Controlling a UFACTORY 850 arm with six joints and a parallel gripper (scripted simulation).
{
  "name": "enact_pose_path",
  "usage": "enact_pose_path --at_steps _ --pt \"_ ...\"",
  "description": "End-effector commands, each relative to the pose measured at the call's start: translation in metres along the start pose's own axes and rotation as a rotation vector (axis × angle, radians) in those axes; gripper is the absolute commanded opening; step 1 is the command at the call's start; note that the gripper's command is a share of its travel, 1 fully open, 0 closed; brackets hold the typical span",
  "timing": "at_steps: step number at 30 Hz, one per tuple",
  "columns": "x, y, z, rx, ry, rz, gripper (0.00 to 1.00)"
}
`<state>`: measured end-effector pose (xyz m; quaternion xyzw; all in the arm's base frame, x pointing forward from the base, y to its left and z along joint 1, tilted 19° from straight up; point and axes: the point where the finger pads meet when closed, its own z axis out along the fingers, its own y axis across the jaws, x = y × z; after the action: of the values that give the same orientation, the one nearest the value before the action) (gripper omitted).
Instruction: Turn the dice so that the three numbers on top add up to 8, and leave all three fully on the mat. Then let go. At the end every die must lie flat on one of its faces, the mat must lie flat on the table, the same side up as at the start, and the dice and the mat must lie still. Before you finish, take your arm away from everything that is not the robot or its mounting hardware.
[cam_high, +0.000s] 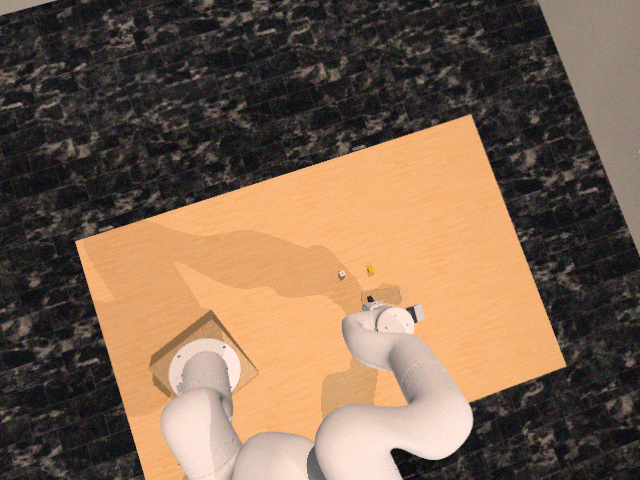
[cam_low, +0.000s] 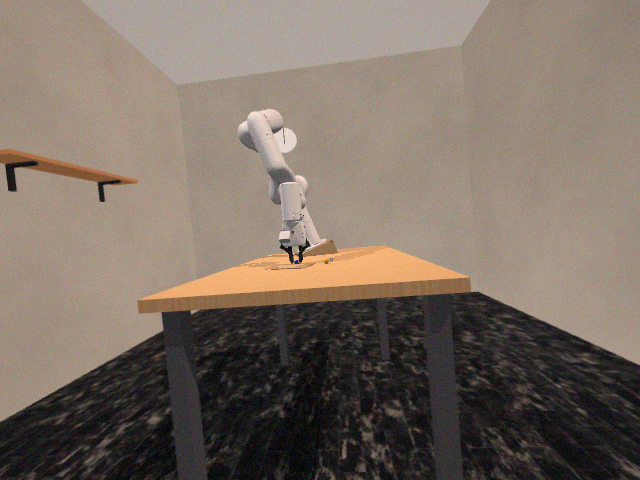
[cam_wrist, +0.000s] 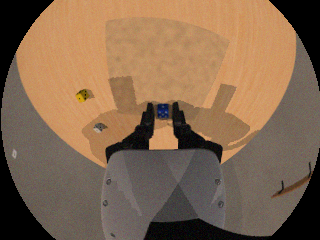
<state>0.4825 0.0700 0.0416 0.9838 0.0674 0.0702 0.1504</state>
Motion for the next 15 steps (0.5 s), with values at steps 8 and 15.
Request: enact_pose_path --at_steps 8,15 --pt "0.001 0.000 -0.039 0.000 0.002 0.000 0.31" --pt "0.001 0.000 -0.066 0.000 0.002 0.000 0.31"
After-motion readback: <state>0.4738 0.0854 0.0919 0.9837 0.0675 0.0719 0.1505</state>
